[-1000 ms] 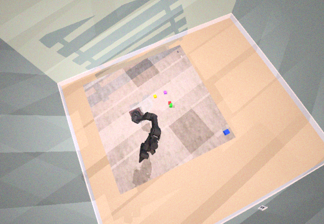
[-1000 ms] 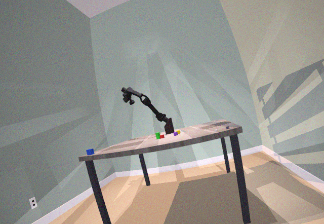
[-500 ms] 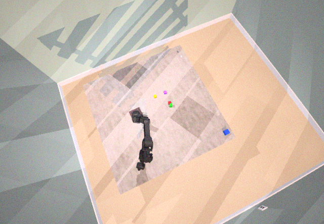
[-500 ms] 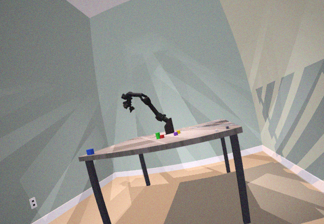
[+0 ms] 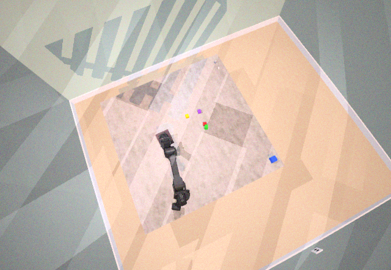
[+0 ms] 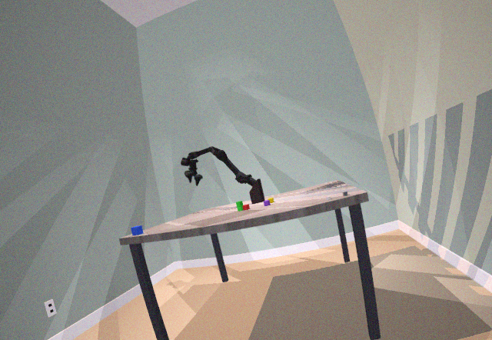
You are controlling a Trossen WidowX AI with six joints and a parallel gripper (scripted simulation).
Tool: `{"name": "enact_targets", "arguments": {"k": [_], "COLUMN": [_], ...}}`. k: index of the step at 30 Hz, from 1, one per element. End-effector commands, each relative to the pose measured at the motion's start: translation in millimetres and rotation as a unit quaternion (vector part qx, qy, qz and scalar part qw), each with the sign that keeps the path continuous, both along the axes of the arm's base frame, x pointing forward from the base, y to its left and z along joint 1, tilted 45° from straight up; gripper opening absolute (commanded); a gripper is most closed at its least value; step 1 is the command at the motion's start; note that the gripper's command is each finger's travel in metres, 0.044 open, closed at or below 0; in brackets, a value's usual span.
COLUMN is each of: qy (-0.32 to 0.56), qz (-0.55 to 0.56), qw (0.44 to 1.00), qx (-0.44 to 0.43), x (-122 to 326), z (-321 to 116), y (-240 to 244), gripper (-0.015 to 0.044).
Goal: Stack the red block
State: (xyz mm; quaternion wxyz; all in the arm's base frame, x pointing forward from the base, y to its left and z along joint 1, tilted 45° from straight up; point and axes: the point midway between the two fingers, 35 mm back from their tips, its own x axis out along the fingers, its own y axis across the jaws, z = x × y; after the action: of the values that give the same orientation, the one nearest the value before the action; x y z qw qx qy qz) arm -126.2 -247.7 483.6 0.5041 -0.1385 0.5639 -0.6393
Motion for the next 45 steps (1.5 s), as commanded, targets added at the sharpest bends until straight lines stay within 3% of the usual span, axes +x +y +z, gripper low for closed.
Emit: {"name": "enact_targets", "arguments": {"k": [1,12,26,45], "qy": [-0.011,-0.017,0.005,0.091], "qz": [0.026,0.131,0.245,0.373], "qw": [0.999,0.988,0.954,0.878], "qx": [0.017,0.081,0.171,0.286], "x": [11,76,191,362], "z": [-13,-59,-130,-242], "y": [-23,-88,-134,-99], "gripper": [0.0440,0.0440,0.0440,0.0440]}}
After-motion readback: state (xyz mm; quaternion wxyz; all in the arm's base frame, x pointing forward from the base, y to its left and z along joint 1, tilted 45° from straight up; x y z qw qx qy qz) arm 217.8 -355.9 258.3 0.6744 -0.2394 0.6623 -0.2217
